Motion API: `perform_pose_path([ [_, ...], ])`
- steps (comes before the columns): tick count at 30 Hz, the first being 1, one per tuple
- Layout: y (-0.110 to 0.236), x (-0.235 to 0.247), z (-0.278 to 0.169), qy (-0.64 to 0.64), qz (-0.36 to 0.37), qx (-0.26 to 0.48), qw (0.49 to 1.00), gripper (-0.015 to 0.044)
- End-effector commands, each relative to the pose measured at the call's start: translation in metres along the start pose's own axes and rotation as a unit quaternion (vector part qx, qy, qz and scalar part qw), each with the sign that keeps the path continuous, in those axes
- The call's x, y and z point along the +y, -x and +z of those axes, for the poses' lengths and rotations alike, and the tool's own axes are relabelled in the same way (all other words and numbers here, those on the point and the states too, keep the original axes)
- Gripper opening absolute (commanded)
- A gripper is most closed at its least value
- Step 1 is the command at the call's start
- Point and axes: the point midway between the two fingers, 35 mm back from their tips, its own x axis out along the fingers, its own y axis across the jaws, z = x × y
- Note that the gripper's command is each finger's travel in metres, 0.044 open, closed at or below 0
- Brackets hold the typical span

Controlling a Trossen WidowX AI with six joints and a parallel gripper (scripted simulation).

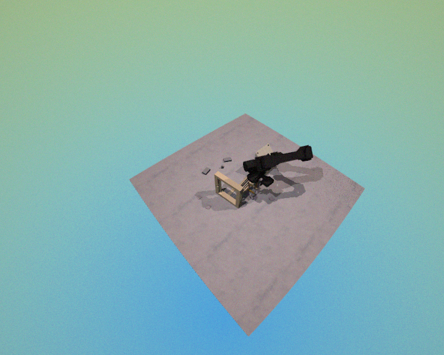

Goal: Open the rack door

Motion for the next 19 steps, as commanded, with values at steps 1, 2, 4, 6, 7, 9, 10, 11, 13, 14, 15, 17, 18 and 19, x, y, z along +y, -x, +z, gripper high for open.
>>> perform_pose_path([
  [1,0.007,-0.001,0.000,-0.002,-0.003,-0.001,1.000,0.0281],
  [2,0.009,-0.001,0.001,-0.002,-0.003,-0.002,1.000,0.0281],
  [4,0.012,-0.001,0.001,-0.004,-0.003,-0.003,1.000,0.0281],
  [6,0.015,-0.001,0.001,-0.005,-0.004,-0.004,1.000,0.0281],
  [7,0.017,-0.001,0.001,-0.005,-0.004,-0.004,1.000,0.0281],
  [9,0.020,-0.001,0.001,-0.007,-0.004,-0.005,1.000,0.0281],
  [10,0.021,-0.001,0.001,-0.007,-0.004,-0.006,1.000,0.0281],
  [11,0.023,-0.001,0.001,-0.008,-0.005,-0.006,1.000,0.0281],
  [13,0.026,-0.001,0.001,-0.009,-0.005,-0.007,1.000,0.0281],
  [14,0.028,-0.001,0.001,-0.010,-0.005,-0.008,1.000,0.0281],
  [15,0.029,-0.001,0.001,-0.010,-0.005,-0.008,1.000,0.0281],
  [17,0.033,-0.001,0.001,-0.011,-0.006,-0.009,1.000,0.0281],
  [18,0.034,-0.001,0.001,-0.012,-0.006,-0.009,1.000,0.0281],
  [19,0.036,-0.001,0.001,-0.013,-0.006,-0.010,1.000,0.0281],
])
